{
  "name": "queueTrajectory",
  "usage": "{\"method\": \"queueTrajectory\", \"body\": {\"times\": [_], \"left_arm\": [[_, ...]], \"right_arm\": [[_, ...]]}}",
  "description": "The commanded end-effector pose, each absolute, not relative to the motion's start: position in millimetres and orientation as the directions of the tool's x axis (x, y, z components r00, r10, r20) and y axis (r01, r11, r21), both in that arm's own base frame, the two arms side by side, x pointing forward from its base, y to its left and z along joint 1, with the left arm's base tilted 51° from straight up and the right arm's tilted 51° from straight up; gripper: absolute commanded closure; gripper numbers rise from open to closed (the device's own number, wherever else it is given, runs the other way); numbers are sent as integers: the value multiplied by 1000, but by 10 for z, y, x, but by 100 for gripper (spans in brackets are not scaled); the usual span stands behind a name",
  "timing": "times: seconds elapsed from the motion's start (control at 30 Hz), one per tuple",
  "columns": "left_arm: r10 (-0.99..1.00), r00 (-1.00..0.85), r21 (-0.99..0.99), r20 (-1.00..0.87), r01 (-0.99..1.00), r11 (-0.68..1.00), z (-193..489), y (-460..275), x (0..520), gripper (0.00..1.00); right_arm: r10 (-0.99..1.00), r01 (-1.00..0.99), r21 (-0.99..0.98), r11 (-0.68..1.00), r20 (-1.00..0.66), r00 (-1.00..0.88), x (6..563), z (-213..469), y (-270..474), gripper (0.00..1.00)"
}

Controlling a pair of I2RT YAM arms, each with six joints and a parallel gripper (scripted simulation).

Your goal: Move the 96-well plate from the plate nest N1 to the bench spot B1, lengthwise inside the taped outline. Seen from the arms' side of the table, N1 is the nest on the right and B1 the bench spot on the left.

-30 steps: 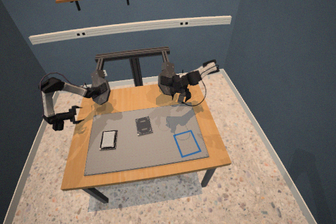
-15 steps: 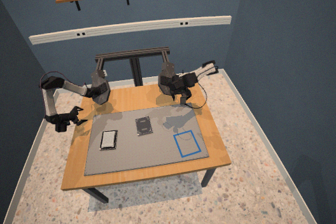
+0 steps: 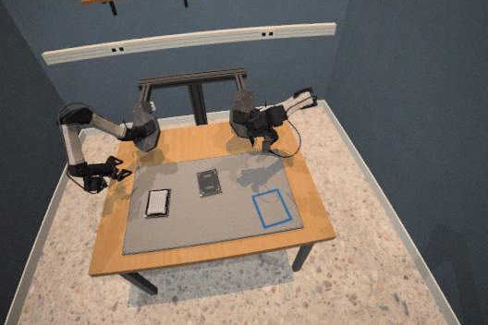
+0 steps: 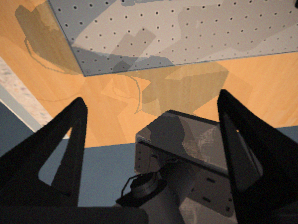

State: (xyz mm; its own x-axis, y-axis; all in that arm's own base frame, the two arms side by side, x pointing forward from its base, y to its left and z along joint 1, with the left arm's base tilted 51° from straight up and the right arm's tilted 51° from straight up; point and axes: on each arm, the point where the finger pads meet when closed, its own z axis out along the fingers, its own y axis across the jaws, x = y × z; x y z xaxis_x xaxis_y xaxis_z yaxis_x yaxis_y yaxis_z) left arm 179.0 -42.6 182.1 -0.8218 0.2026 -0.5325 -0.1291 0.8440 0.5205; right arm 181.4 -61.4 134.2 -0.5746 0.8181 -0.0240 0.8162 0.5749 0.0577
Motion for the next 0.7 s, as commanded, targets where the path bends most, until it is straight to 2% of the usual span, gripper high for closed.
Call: {"method": "queueTrajectory", "body": {"times": [0.0,0.37,0.43,0.67], "left_arm": [[190,-822,561,-536,-178,808,1898,-438,1790,0],[190,-822,561,-536,-178,808,1898,-438,1790,0],[190,-822,561,-536,-178,808,1898,-438,1790,0],[190,-822,561,-536,-178,808,1898,-438,1790,0]], "right_arm": [[737,734,61,676,-66,-673,1831,1353,-567,0],[447,445,45,894,-125,-886,1887,1381,-339,0],[447,445,45,894,-125,-886,1887,1381,-339,0],[230,229,24,973,-159,-960,1914,1411,-107,0]]}}
